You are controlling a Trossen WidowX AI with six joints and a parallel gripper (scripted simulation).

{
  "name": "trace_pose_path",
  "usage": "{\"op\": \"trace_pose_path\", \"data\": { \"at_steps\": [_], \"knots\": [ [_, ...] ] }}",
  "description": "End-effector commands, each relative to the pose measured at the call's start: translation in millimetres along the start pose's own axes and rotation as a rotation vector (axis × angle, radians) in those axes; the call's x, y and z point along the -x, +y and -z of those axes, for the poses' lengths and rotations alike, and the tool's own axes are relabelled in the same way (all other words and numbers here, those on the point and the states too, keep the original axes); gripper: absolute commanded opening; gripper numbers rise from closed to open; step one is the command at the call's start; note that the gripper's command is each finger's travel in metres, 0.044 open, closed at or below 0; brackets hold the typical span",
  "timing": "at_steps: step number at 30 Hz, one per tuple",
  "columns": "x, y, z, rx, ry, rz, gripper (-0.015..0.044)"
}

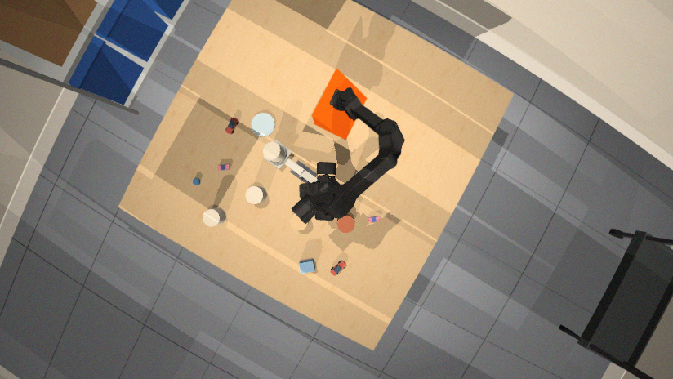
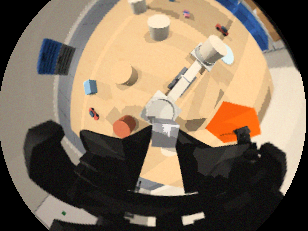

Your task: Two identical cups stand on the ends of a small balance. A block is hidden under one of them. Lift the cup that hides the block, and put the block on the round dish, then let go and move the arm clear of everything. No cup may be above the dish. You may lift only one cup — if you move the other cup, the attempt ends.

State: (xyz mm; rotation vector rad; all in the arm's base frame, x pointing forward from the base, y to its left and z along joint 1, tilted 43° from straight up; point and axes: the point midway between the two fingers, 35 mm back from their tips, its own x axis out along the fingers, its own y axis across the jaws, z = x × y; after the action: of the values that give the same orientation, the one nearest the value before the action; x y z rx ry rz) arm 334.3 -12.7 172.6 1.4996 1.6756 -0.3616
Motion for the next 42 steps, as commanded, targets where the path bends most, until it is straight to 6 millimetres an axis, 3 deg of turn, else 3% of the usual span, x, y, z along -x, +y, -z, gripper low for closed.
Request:
{"op": "trace_pose_path", "data": {
  "at_steps": [1,6,11,17,22,28,33,42],
  "knots": [
    [5.4,-1.3,-1.9,0.005,-0.002,0.004,0.0],
    [0.2,-18.8,-60.5,0.0,-0.027,0.007,0.0],
    [-7.6,-50.4,-123.3,-0.004,-0.046,0.013,0.0],
    [-21.0,-101.7,-188.2,-0.007,-0.056,0.02,0.0],
    [-38.5,-152.9,-230.6,-0.012,-0.051,0.03,0.0],
    [-64.9,-217.5,-266.1,-0.012,-0.034,0.033,0.0],
    [-85.4,-263.7,-283.9,0.002,-0.023,0.017,0.0],
    [-102.8,-268.8,-286.4,0.004,-0.022,0.014,0.0]
  ]
}}
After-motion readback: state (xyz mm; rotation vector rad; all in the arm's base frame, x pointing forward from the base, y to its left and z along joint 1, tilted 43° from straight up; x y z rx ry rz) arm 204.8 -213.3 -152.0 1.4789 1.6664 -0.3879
